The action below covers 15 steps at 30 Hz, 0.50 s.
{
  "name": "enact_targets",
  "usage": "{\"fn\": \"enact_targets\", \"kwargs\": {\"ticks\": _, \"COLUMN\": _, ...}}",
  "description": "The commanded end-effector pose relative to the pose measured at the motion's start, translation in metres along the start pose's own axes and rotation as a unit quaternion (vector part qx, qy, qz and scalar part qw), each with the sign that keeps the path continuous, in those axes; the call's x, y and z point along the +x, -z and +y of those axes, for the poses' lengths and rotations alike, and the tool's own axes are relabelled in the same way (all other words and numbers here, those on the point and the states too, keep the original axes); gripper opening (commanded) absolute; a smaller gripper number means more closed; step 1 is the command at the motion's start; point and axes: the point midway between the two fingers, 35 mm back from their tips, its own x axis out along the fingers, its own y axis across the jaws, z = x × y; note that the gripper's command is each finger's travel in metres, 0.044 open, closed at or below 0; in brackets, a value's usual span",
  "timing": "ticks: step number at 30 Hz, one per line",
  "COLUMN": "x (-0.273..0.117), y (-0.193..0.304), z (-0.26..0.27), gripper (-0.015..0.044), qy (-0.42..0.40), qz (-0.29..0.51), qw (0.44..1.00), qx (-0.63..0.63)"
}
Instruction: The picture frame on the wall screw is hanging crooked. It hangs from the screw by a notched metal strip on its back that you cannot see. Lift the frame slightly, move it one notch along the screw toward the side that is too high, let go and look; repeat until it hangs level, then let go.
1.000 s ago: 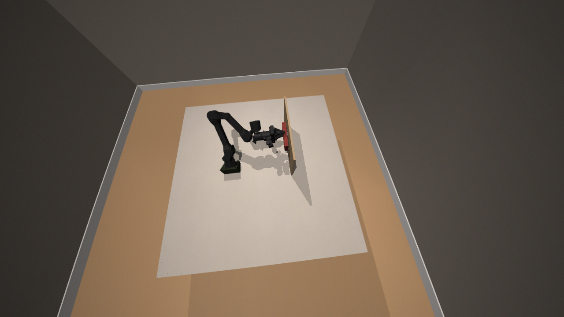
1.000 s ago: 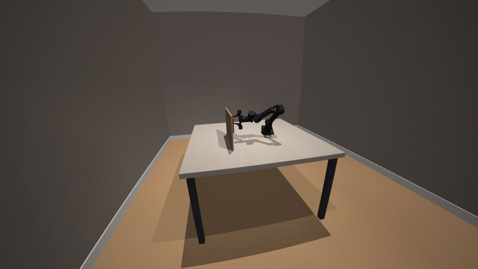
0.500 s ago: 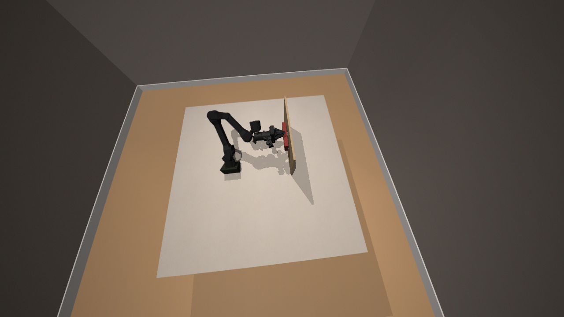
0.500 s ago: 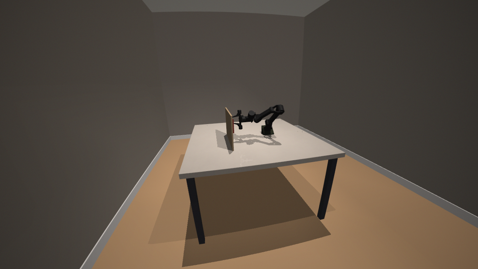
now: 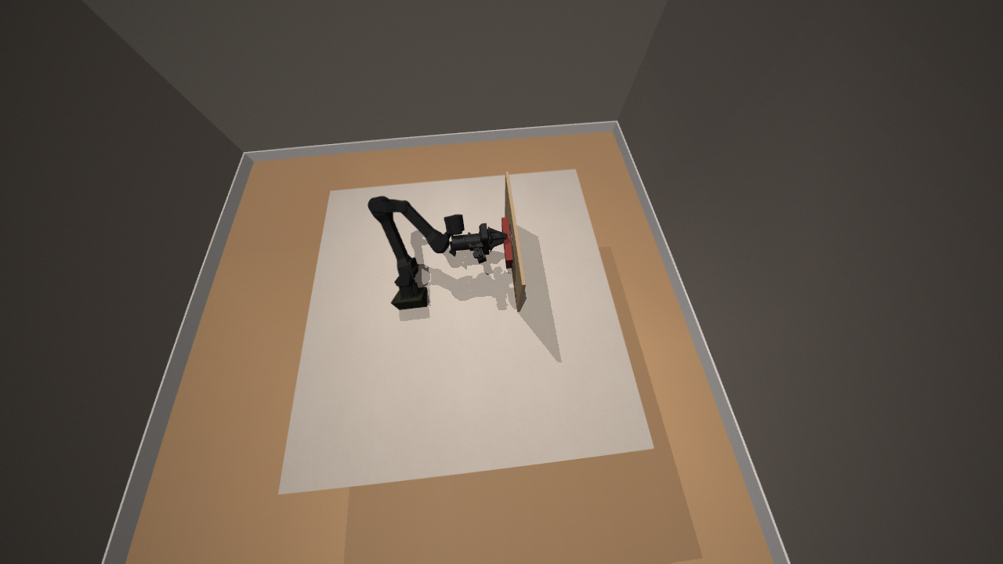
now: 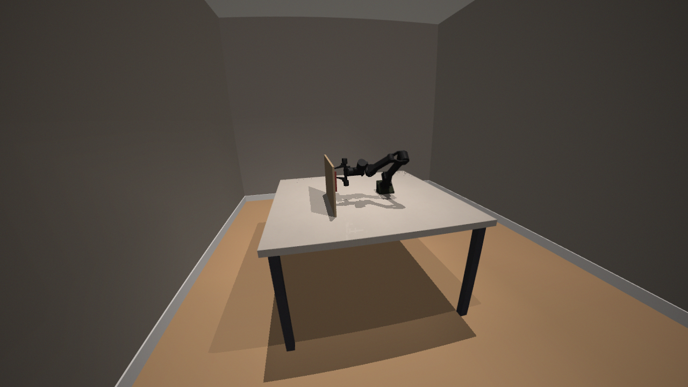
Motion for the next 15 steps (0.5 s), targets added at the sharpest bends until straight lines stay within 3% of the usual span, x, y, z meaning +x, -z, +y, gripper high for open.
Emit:
{"fn": "enact_targets", "kwargs": {"ticks": 1, "x": 0.0006, "y": -0.0009, "z": 0.0002, "gripper": 0.0208, "qy": -0.001, "qz": -0.001, "qw": 1.000, "qx": -0.002}}
{"fn": "enact_targets", "kwargs": {"ticks": 5, "x": 0.0006, "y": -0.0009, "z": 0.0002, "gripper": 0.0103, "qy": -0.001, "qz": -0.001, "qw": 1.000, "qx": -0.002}}
{"fn": "enact_targets", "kwargs": {"ticks": 13, "x": 0.0006, "y": -0.0009, "z": 0.0002, "gripper": 0.0049, "qy": -0.001, "qz": -0.001, "qw": 1.000, "qx": -0.002}}
{"fn": "enact_targets", "kwargs": {"ticks": 15, "x": 0.0006, "y": -0.0009, "z": 0.0002, "gripper": 0.0000, "qy": -0.001, "qz": -0.001, "qw": 1.000, "qx": -0.002}}
